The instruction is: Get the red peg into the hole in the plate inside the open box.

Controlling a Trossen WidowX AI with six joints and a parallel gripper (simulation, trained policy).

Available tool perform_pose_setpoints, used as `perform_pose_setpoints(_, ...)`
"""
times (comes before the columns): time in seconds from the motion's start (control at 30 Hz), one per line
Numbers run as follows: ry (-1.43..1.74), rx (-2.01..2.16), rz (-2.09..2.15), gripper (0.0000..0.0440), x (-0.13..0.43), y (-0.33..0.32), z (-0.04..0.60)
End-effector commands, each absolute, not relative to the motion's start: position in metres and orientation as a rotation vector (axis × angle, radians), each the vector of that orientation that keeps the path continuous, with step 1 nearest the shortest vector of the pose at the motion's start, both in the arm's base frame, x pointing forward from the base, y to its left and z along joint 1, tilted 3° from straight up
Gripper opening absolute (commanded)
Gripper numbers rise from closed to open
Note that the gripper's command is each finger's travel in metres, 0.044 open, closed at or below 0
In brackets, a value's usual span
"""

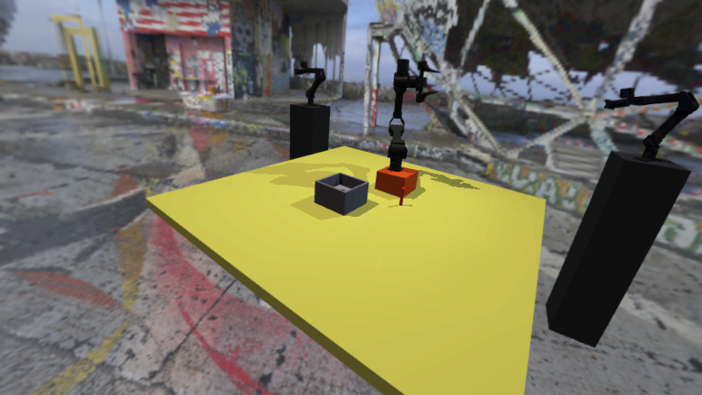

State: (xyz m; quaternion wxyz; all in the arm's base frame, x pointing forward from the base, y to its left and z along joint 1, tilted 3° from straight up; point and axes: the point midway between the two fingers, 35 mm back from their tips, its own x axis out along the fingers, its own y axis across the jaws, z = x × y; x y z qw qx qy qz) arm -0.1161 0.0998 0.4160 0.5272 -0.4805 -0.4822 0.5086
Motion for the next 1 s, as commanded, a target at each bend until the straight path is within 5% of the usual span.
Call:
perform_pose_setpoints(0.0,-1.120,-1.141,1.210,0.0415,-0.110,0.100,0.417)
perform_pose_setpoints(0.97,-0.128,-0.691,1.253,0.0440,0.028,0.124,0.378)
